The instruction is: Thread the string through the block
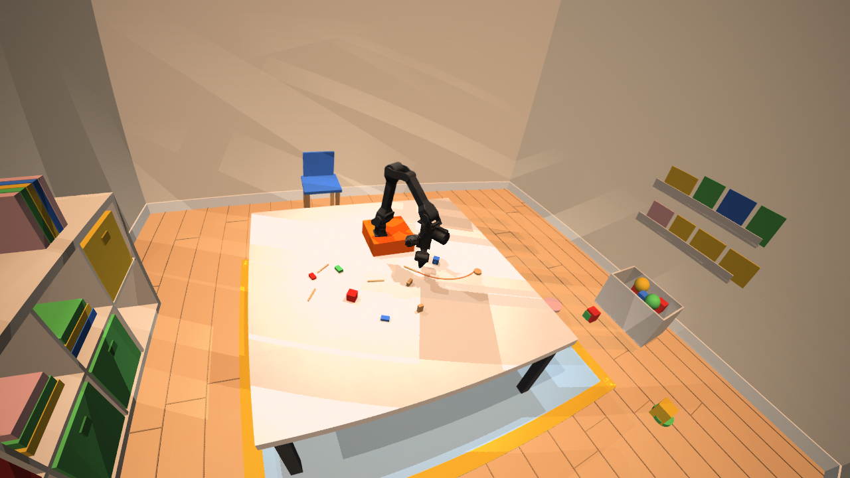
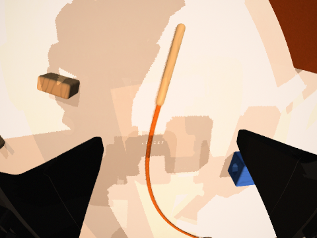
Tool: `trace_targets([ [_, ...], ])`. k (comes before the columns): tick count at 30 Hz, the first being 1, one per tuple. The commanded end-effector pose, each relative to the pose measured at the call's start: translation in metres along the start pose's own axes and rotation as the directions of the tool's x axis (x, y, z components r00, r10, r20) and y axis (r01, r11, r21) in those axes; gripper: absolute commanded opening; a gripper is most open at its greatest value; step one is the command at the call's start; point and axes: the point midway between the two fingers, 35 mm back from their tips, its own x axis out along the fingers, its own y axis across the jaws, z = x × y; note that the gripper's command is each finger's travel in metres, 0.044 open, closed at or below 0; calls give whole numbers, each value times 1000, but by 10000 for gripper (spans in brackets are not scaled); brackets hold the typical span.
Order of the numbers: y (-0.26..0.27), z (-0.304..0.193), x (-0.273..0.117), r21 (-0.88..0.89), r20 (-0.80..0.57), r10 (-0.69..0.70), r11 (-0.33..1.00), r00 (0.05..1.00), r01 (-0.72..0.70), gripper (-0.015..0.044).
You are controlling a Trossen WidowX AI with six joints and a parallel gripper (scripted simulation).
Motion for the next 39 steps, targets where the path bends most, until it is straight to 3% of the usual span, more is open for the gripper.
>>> trace_targets([
  [1, 4, 12, 1, 304, 8, 4, 953, 1000, -6, 440],
  [8, 4, 12, 1, 304, 8, 4, 953, 1000, -6, 440],
  [20, 4, 12, 1, 304, 8, 4, 953, 1000, -6, 125],
  [39, 5, 11, 17, 304, 8, 4, 953, 1000, -6, 124],
])
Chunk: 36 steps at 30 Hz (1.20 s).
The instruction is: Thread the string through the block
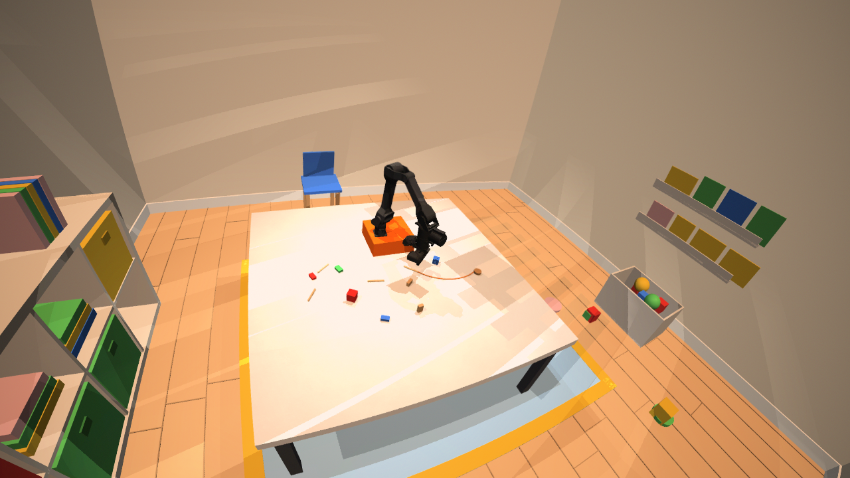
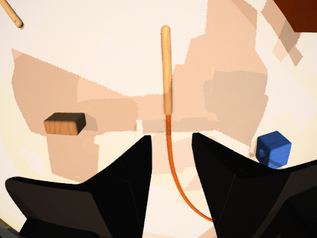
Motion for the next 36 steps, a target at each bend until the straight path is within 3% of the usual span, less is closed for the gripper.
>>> trace_targets([
  [1, -1, 4, 10, 4, 19, -2, 1000, 1000, 2, 124],
  [36, -1, 6, 53, 4, 20, -2, 1000, 1000, 2, 124],
])
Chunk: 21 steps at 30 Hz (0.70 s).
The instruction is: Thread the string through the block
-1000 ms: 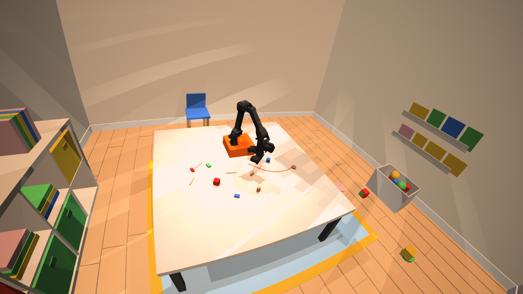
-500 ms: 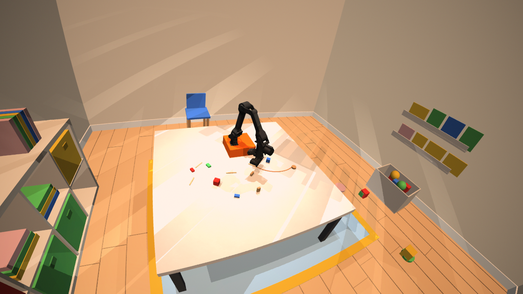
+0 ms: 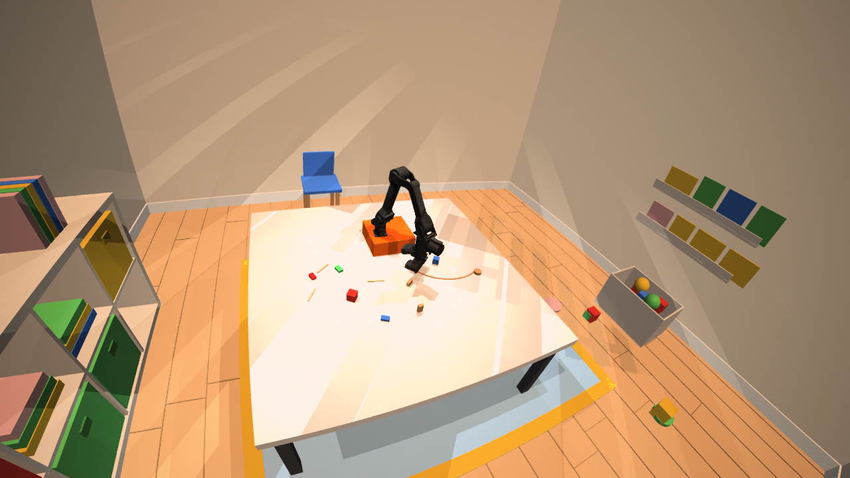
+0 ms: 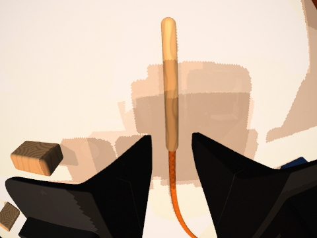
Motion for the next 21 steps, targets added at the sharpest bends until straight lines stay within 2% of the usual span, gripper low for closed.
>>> trace_targets([
  [1, 0, 2, 2, -2, 9, 0, 1000, 1000, 0, 124],
  [7, 0, 2, 2, -2, 9, 0, 1000, 1000, 0, 124],
  [12, 0, 1, 1, 0, 4, -1, 1000, 1000, 1, 0],
  [21, 0, 1, 0, 0, 4, -1, 1000, 1000, 1, 0],
])
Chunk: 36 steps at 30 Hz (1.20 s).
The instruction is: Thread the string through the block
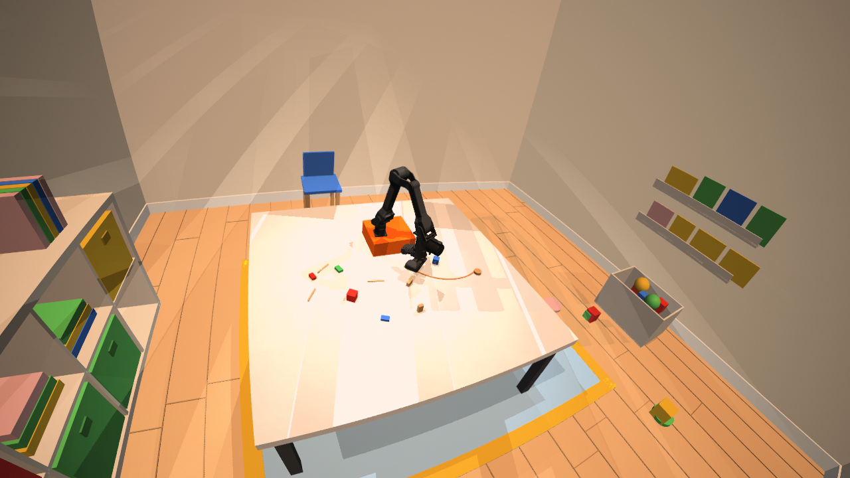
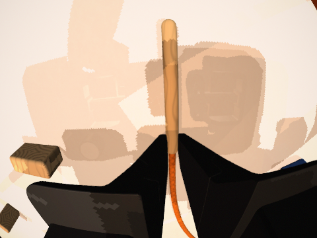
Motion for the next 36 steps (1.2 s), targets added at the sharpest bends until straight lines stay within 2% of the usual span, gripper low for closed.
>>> trace_targets([
  [1, 0, 0, -2, 0, 0, 0, 1000, 1000, 0, 0],
  [36, 0, -2, -47, 0, -1, 0, 1000, 1000, 0, 0],
])
